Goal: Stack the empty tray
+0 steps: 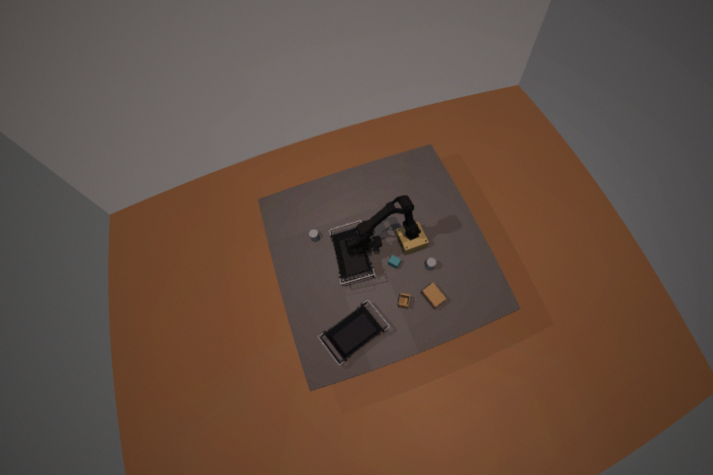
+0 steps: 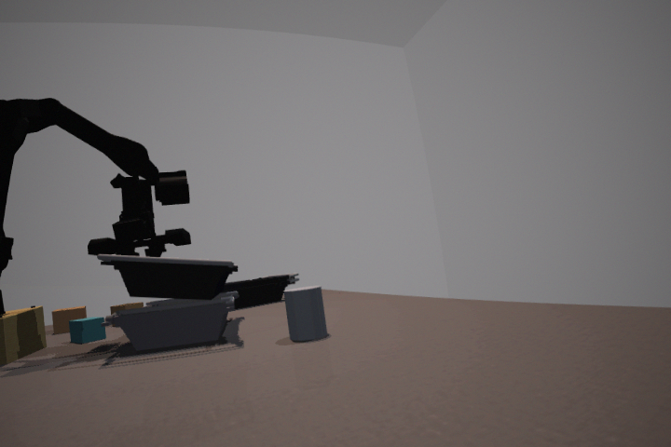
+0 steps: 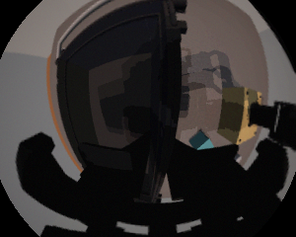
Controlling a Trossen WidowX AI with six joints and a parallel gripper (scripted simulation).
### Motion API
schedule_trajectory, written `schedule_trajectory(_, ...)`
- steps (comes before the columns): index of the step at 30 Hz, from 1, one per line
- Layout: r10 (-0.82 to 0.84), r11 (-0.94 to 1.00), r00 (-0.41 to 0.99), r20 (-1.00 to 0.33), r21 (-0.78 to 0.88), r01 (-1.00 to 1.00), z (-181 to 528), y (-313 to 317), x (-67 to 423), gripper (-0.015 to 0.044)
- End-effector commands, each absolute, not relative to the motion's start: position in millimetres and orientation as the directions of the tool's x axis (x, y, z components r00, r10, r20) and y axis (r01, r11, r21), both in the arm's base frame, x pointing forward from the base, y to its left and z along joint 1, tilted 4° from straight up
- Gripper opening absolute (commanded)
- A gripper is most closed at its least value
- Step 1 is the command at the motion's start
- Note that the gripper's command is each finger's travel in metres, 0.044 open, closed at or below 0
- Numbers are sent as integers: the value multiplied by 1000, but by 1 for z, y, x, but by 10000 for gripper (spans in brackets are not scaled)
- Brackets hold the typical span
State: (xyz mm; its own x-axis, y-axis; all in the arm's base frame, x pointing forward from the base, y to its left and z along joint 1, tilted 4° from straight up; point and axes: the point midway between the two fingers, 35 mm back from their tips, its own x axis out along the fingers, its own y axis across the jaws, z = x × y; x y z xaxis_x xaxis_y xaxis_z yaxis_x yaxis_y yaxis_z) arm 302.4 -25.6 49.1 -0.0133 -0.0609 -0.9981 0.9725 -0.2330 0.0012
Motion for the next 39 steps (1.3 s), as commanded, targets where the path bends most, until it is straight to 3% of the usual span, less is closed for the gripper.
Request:
schedule_trajectory(1,-57,-237,-29,-998,-15,971,43,-25,298,0)
schedule_trajectory(39,-57,-237,-30,-998,-15,971,38,-25,296,0)
